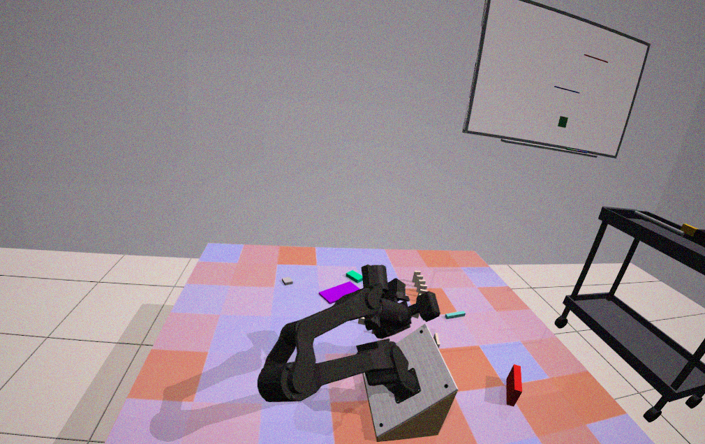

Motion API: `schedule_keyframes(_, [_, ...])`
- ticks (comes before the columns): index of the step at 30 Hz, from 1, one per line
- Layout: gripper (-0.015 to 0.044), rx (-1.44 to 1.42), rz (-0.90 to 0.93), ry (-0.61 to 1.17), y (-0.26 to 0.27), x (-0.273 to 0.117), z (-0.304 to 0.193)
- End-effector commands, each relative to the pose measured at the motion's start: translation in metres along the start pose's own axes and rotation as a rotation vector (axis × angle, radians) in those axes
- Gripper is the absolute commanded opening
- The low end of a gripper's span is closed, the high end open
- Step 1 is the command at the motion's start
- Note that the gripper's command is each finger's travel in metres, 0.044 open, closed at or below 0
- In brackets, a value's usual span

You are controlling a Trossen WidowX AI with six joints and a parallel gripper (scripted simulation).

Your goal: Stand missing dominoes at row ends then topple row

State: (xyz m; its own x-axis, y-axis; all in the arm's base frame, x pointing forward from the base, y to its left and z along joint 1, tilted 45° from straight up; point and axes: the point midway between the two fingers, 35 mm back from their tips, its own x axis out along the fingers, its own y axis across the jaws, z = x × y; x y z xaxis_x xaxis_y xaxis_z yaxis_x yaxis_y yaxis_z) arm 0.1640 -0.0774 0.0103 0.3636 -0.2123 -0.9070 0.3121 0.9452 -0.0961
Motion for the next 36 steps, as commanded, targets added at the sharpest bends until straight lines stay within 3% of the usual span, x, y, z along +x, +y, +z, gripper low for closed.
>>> schedule_keyframes(1, [0.0426, -0.002, 0.003, 0.005, 0.0, 0.0, 0.001])
schedule_keyframes(15, [0.044, -0.1, 0.288, 0.354, -0.003, 0.027, 0.044])
schedule_keyframes(26, [0.044, -0.083, 0.602, 0.535, -0.012, 0.092, 0.06])
schedule_keyframes(36, [0.044, -0.008, 0.864, 0.595, -0.018, 0.154, 0.046])
